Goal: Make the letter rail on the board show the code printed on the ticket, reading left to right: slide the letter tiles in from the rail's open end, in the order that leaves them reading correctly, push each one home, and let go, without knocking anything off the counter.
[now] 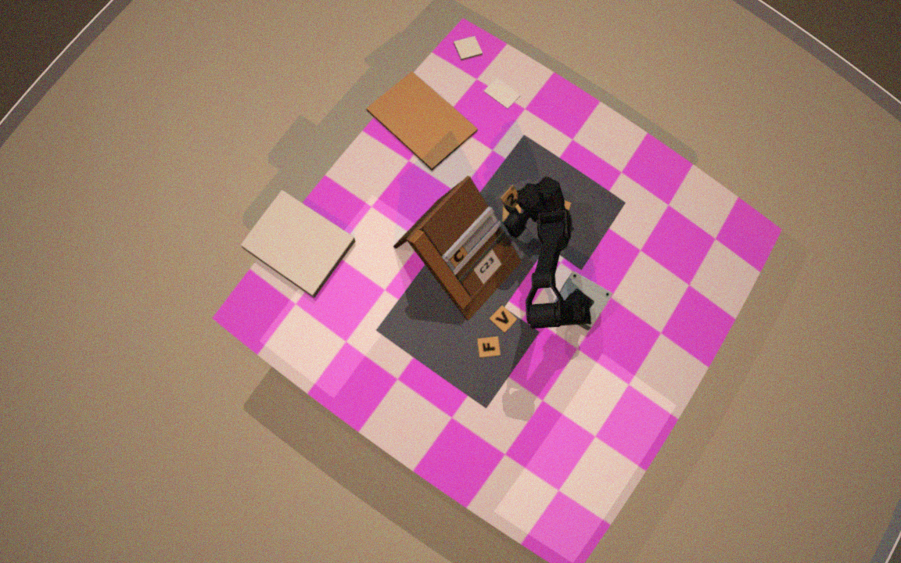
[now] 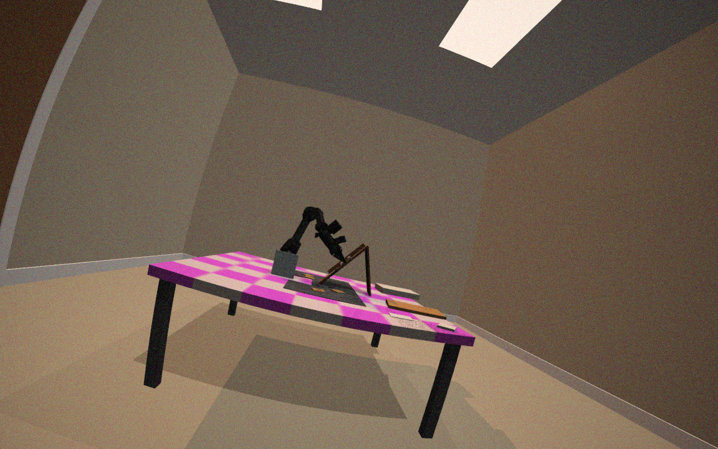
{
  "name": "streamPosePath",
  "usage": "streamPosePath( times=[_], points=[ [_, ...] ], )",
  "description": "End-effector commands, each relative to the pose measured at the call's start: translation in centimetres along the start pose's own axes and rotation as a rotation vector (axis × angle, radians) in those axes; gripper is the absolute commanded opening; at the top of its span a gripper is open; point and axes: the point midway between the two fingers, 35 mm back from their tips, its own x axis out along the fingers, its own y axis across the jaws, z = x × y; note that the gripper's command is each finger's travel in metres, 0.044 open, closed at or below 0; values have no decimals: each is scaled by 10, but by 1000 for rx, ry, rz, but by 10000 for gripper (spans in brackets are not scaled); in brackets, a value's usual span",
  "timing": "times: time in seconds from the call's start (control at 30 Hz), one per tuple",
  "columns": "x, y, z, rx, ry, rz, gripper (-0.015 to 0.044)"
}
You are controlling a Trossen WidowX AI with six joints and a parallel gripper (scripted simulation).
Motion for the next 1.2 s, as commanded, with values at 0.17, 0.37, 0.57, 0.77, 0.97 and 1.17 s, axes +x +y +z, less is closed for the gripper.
streamPosePath(
  times=[0.17,0.37,0.57,0.77,0.97,1.17],
  points=[
    [0,4,-1,2,0,-5,0],
    [0,7,-1,2,0,-5,0],
    [0,11,0,2,0,-5,0],
    [0,14,0,2,0,-5,0],
    [0,17,0,2,0,-5,0],
    [0,20,0,3,0,-5,0]
  ],
)
